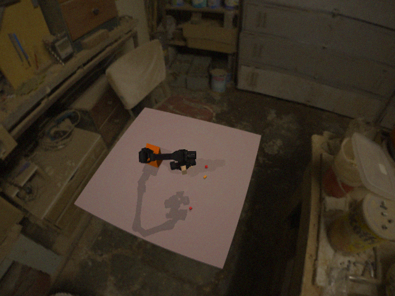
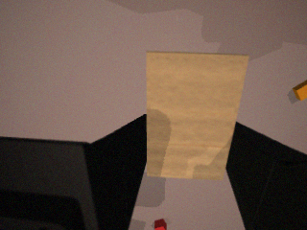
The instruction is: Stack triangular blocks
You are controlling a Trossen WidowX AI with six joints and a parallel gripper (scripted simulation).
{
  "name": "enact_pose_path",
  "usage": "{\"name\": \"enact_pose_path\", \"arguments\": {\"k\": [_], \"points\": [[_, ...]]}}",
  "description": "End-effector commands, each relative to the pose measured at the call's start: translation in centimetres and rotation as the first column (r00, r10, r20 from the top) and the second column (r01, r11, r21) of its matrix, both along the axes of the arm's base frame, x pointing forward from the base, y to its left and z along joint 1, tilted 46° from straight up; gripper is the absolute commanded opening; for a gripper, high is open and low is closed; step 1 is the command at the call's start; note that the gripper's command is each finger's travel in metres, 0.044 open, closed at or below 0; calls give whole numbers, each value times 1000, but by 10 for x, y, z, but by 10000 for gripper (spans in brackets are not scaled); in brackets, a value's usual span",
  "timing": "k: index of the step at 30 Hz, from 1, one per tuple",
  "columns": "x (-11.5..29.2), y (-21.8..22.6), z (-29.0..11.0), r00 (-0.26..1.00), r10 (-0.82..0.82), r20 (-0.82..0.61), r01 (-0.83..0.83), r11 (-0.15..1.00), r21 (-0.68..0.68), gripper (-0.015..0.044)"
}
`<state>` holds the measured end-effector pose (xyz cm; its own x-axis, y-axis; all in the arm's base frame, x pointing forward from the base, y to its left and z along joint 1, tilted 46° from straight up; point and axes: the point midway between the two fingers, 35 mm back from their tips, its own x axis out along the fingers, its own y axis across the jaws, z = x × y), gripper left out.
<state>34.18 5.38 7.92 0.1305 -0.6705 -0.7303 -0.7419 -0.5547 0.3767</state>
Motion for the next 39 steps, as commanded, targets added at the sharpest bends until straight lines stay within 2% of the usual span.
{"name": "enact_pose_path", "arguments": {"k": [1, 20, 24, 39], "points": [[4, 18, -11, 1000, -8, 5, 8, 1000, 3, 0], [3, 89, -59, 1000, -16, 15, 17, 999, -39, 0], [3, 89, -62, 1000, -16, 15, 17, 999, -40, 0], [-8, 53, -117, 1000, -16, 16, 17, 999, -41, 0]]}}
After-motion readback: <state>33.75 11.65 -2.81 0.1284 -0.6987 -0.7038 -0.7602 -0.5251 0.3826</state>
